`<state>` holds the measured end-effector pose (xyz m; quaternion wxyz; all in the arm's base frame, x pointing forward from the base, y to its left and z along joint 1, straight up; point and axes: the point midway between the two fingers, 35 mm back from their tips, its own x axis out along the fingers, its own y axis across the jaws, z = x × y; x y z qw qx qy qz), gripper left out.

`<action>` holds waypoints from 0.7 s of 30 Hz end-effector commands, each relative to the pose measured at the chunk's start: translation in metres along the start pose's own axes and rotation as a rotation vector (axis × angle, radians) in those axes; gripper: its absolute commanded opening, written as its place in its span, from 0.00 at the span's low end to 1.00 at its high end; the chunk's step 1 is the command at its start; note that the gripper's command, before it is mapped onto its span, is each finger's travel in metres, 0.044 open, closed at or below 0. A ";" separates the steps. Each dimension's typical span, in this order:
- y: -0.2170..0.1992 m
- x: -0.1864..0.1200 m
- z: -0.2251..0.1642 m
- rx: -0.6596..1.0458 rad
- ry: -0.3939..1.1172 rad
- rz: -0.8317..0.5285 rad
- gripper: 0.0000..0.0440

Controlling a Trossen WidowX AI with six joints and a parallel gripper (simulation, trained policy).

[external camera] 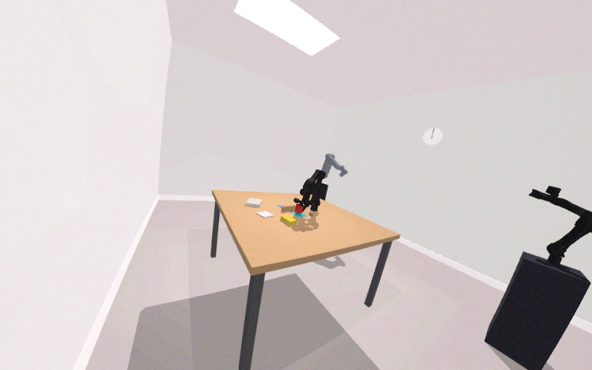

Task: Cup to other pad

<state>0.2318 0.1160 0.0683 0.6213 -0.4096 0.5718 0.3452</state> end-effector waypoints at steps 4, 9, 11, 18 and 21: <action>0.003 0.008 -0.003 0.015 -0.009 -0.014 0.08; 0.002 0.007 0.000 0.027 -0.042 -0.024 0.23; 0.002 0.005 0.001 0.032 -0.061 -0.026 0.30; 0.007 -0.003 -0.001 0.031 -0.107 -0.023 0.35; 0.008 -0.007 -0.002 0.030 -0.126 -0.025 0.38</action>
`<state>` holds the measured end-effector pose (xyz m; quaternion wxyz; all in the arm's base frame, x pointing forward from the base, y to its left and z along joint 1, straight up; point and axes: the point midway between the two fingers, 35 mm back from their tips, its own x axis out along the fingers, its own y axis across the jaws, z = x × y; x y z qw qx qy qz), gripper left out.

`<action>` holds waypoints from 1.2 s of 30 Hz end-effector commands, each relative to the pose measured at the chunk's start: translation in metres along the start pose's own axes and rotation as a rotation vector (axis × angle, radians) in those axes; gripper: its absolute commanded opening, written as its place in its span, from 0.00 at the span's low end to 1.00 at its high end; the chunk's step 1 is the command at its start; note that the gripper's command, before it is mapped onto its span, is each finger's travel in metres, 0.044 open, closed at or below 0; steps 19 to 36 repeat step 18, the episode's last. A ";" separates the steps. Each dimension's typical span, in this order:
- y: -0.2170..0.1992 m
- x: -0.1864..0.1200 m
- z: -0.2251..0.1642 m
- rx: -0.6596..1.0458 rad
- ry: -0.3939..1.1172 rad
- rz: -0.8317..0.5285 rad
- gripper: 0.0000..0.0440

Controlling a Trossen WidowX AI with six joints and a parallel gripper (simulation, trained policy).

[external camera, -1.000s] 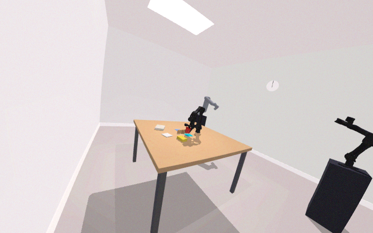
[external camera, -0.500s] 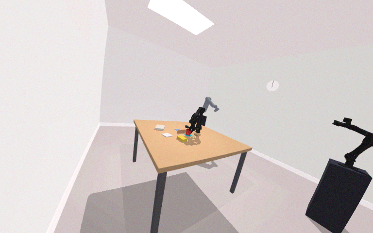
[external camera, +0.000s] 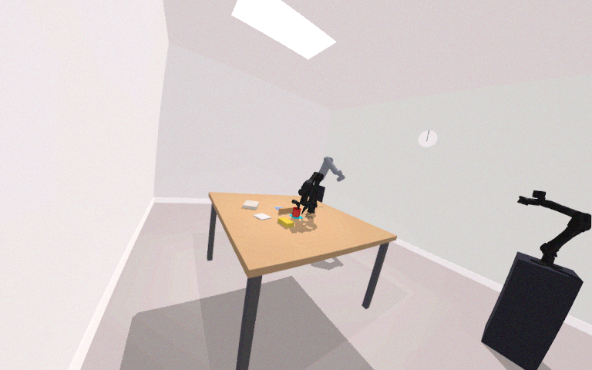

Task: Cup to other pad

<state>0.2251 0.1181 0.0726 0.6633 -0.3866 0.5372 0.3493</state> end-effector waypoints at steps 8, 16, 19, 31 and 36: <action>0.004 -0.013 -0.002 -0.001 -0.069 -0.009 0.47; 0.004 -0.028 -0.002 0.008 -0.122 -0.026 0.59; 0.004 -0.033 -0.001 0.011 -0.136 -0.032 0.62; 0.004 -0.033 -0.001 0.011 -0.136 -0.032 0.62; 0.004 -0.033 -0.001 0.011 -0.136 -0.032 0.62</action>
